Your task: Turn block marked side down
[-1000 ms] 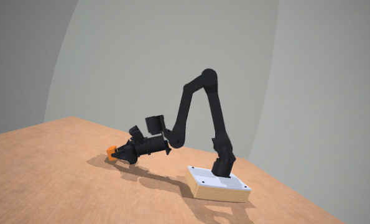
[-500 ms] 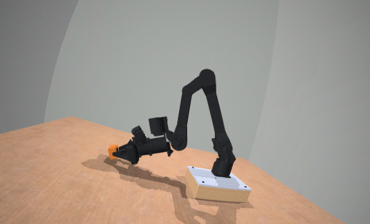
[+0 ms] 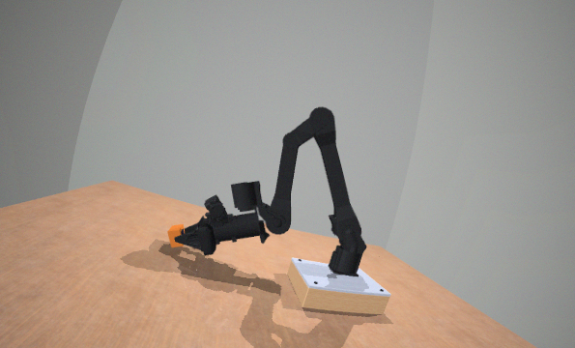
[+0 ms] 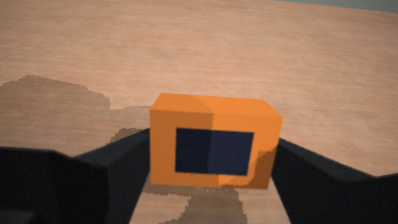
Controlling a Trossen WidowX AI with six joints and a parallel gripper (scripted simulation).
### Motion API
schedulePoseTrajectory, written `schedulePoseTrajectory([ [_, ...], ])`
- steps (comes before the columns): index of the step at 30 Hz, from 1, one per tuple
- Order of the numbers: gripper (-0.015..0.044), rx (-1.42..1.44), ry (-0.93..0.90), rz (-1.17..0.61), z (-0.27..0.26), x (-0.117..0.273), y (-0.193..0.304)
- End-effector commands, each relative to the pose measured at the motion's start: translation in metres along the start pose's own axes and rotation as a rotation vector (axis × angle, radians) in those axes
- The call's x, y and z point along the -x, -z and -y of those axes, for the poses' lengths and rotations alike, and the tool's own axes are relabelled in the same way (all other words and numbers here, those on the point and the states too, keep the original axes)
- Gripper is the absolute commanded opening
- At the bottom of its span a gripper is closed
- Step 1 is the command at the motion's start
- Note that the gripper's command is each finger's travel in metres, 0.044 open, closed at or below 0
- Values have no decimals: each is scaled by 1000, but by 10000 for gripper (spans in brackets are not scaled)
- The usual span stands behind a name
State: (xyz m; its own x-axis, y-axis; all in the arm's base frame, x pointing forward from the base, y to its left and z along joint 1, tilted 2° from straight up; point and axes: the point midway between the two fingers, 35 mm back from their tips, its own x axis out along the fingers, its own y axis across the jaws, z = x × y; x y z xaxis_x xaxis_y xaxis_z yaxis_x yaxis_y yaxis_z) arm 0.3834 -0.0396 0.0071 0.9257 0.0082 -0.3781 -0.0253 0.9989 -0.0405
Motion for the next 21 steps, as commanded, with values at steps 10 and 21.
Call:
schedulePoseTrajectory([
  [10,440,-5,-5,5,-1,0,-1],
  [21,440,-5,-5,5,-1,0,-1],
])
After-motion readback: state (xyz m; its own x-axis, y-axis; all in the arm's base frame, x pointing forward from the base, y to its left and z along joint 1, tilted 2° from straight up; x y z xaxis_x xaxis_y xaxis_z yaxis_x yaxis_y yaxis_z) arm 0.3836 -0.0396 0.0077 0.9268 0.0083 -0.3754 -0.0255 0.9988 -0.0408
